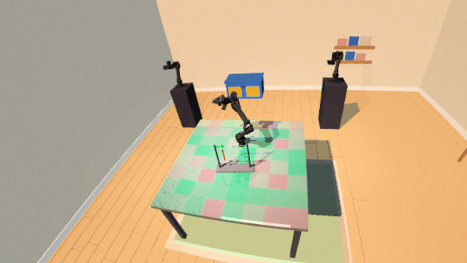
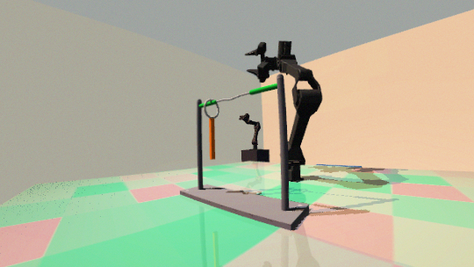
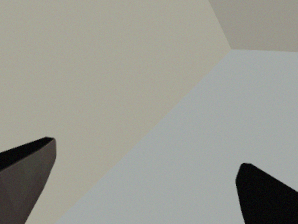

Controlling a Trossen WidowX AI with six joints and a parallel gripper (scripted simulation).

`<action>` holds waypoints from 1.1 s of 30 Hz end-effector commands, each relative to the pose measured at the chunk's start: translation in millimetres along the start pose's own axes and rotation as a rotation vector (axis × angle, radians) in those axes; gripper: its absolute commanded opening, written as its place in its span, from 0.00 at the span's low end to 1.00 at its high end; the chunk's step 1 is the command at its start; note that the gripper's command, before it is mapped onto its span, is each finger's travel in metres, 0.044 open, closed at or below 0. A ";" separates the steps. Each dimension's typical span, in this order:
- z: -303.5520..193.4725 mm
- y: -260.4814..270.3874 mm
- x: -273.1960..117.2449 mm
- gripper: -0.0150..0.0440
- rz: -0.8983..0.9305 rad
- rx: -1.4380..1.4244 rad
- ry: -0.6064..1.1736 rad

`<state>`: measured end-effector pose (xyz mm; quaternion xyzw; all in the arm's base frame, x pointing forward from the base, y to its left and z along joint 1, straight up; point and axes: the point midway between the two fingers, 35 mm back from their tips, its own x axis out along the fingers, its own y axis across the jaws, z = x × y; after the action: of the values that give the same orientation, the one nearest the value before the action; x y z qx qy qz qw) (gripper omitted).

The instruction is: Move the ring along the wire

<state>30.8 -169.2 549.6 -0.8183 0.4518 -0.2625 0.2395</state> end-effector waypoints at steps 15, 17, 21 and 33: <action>46.1 66.8 36.9 0.53 -0.080 0.546 -0.179; 62.3 78.7 45.1 0.53 -0.084 0.647 -0.230; 100.3 98.9 60.0 0.53 -0.080 0.845 -0.337; 242.4 137.3 78.0 0.53 0.059 1.377 -0.689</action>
<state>115.2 -265.8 342.0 -0.5786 0.1339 -0.2398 0.7680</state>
